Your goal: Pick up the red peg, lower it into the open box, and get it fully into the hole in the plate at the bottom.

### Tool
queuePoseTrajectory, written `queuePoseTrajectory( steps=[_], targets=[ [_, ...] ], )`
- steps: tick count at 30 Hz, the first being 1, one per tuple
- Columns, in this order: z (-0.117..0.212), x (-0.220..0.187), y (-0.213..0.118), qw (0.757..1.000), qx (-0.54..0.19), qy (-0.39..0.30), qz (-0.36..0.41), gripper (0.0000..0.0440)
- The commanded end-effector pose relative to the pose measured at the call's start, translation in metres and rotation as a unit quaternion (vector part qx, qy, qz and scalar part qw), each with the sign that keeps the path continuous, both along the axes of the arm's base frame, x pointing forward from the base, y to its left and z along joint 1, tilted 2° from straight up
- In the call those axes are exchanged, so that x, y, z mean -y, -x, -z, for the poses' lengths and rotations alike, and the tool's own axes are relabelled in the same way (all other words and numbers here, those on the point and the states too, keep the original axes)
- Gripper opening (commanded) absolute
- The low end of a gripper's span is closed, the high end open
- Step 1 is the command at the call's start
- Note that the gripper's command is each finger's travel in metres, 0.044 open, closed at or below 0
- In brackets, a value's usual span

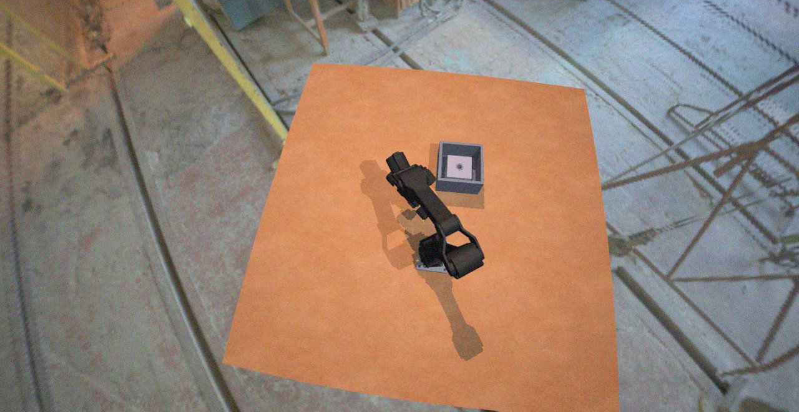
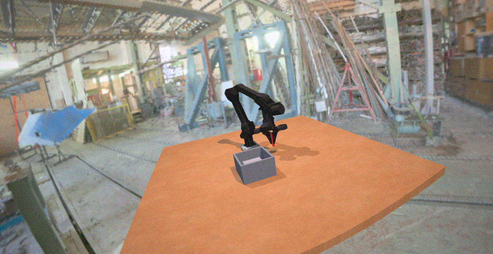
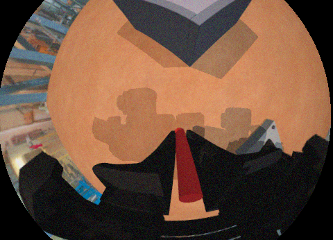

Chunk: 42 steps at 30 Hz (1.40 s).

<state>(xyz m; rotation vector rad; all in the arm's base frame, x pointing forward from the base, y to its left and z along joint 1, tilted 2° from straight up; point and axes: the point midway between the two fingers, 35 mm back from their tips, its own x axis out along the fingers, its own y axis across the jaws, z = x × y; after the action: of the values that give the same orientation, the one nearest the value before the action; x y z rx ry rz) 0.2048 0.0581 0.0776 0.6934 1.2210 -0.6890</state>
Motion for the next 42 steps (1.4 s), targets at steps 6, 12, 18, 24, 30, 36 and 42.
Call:
queuePoseTrajectory(
  steps=[6, 12, 18, 24, 30, 36, 42],
  targets=[
    [-0.041, 0.022, -0.017, 0.999, 0.037, 0.033, -0.018, 0.0],
    [-0.057, 0.041, -0.03, 0.997, 0.051, 0.05, -0.012, 0.0],
    [-0.064, 0.063, -0.041, 0.996, 0.057, 0.061, 0.006, 0.0],
    [-0.067, 0.085, -0.052, 0.995, 0.063, 0.069, 0.026, 0.0],
    [-0.067, 0.105, -0.061, 0.994, 0.069, 0.076, 0.045, 0.0],
    [-0.063, 0.124, -0.071, 0.992, 0.076, 0.081, 0.065, 0.0],
    [-0.057, 0.142, -0.081, 0.99, 0.081, 0.082, 0.083, 0.0]
  ],
)
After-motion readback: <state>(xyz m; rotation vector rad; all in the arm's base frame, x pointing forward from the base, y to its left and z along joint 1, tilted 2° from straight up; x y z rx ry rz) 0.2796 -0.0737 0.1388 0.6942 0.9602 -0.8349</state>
